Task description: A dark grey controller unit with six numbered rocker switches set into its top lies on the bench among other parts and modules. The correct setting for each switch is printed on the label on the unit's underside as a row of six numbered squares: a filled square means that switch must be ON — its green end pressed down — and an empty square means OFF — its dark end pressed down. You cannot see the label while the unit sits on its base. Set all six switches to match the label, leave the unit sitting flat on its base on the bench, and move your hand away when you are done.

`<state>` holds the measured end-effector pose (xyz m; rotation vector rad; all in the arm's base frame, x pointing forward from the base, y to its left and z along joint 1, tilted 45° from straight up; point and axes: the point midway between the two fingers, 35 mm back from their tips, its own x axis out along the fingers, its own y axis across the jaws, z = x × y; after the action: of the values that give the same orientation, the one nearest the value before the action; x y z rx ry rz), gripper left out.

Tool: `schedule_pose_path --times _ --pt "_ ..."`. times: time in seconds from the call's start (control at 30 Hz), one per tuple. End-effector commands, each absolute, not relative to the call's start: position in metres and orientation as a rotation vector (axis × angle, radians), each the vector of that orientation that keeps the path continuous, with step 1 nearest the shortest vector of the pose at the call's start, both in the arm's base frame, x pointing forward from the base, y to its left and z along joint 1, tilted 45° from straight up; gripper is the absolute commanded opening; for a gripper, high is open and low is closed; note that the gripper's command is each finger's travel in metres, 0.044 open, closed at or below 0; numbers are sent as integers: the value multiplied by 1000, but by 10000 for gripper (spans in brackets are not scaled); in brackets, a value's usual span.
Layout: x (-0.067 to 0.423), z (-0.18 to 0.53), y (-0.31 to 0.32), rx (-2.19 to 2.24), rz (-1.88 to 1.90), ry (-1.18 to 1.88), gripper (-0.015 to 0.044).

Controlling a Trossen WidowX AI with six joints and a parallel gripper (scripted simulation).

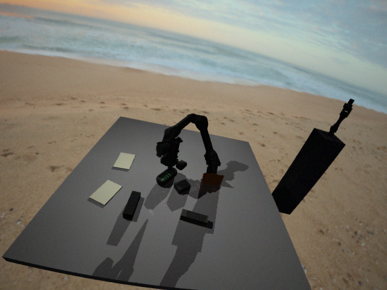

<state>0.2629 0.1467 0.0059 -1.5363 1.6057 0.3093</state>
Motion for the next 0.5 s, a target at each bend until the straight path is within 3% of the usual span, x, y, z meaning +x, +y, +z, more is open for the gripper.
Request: schedule_pose_path --times 0.0,0.47 --pt "278 -1 159 -1524 308 1607 0" --pt "295 -16 159 -1527 309 1607 0"
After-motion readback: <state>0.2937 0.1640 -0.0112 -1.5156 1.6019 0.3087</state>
